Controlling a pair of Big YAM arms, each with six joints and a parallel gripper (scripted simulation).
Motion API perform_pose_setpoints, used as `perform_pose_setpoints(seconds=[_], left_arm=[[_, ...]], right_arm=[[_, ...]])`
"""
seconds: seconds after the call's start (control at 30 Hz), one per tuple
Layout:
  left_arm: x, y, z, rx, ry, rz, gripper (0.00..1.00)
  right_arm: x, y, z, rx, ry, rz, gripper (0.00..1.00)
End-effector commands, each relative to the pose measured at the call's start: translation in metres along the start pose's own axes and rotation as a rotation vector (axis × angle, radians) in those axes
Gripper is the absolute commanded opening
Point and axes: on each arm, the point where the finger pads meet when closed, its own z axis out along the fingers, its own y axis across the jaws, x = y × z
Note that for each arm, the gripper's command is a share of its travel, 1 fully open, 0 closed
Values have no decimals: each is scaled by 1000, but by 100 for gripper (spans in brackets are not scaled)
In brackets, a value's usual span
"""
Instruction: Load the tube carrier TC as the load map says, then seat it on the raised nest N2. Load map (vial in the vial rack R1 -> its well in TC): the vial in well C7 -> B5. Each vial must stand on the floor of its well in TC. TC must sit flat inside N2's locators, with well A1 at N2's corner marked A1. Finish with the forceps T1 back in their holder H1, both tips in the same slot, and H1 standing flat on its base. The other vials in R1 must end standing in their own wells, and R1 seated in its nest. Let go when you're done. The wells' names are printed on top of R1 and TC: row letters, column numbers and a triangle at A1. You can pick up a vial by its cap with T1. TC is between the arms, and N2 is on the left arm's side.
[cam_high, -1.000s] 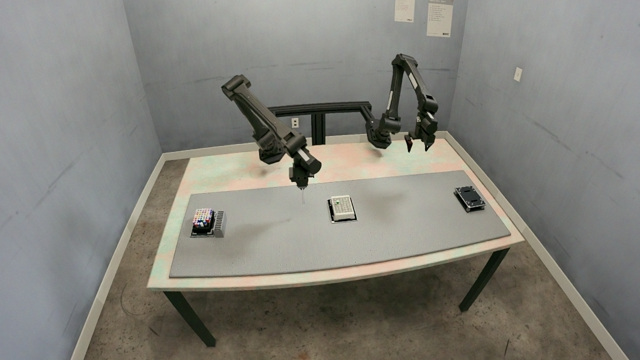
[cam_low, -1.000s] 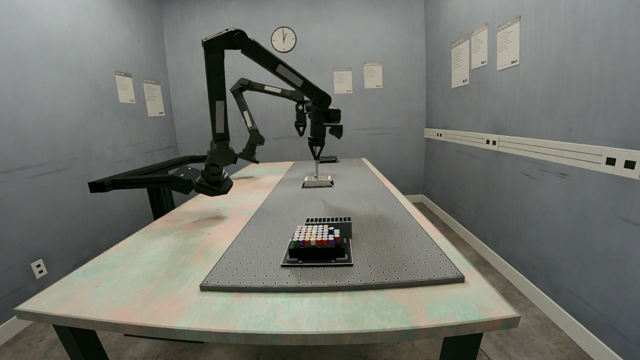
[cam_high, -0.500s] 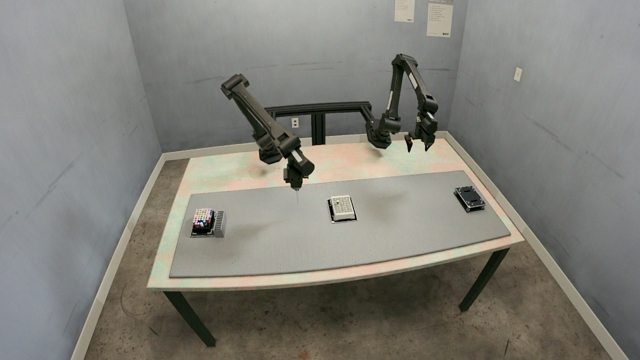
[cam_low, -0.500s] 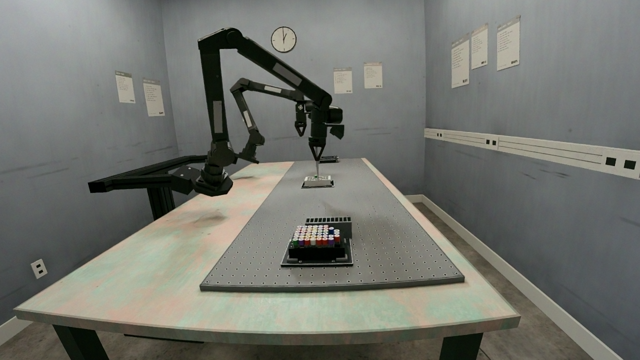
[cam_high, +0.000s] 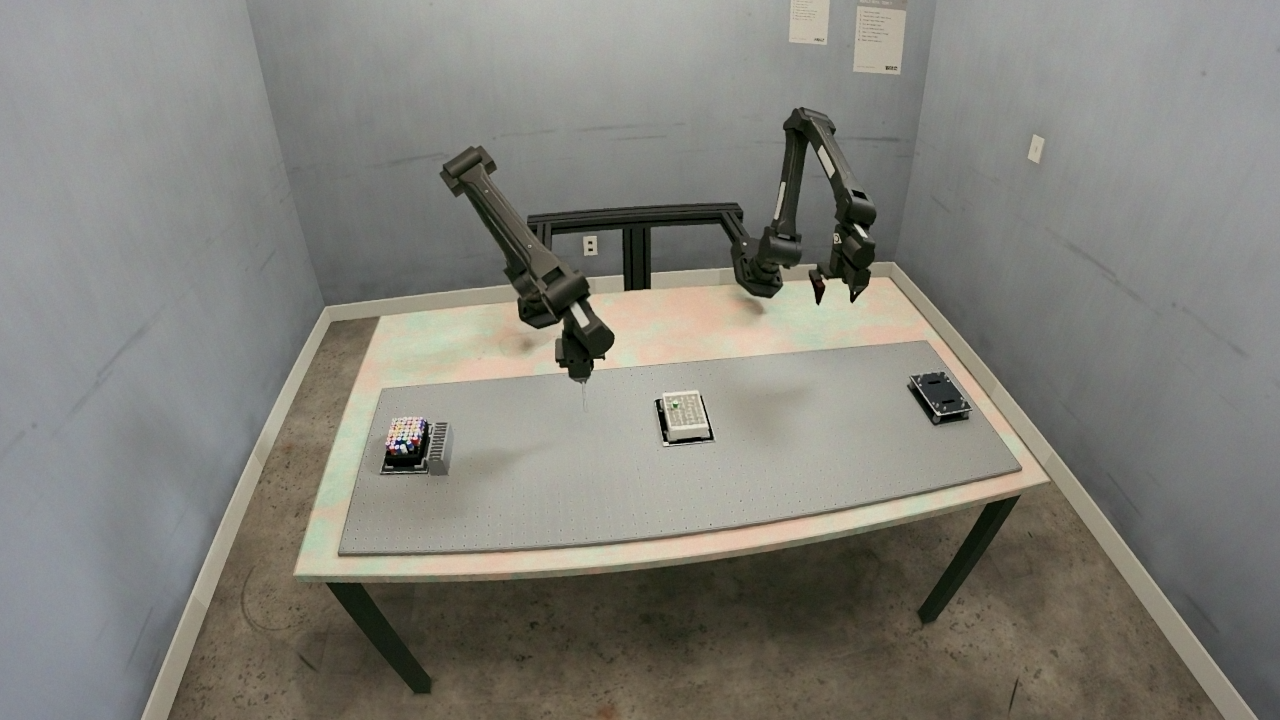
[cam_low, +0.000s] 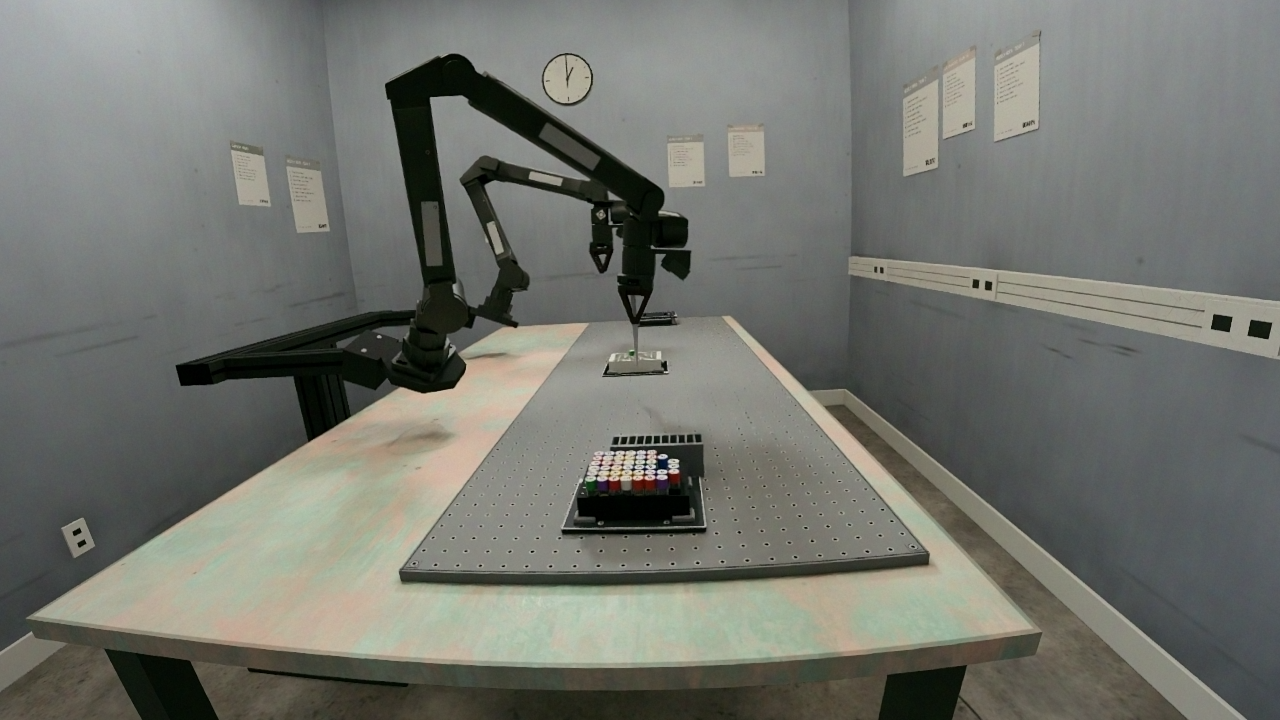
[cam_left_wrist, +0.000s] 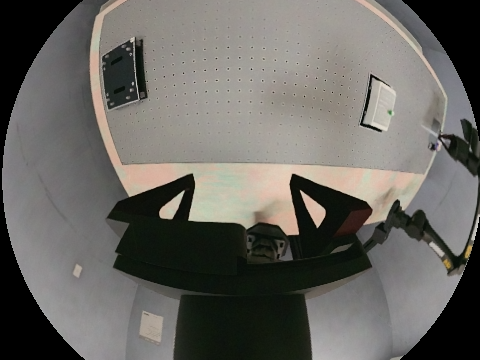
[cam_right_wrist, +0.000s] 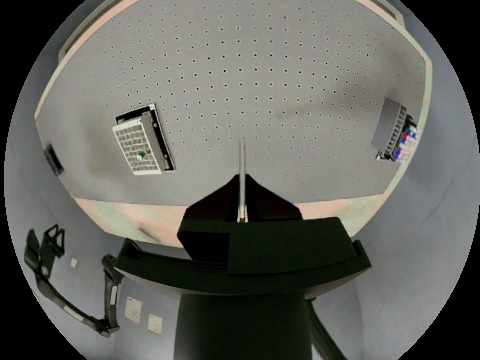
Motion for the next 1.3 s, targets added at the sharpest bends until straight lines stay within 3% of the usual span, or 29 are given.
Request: perform_pose_setpoints(seconds=[0.0,1.27], left_arm=[[-10,4,-13,3,-38,4,100],[-10,4,-13,3,-38,4,100]], right_arm=[[-7,-3,-16,-24,-32,-12,7],[-12,-63,-14,-11,-21,-8,7]])
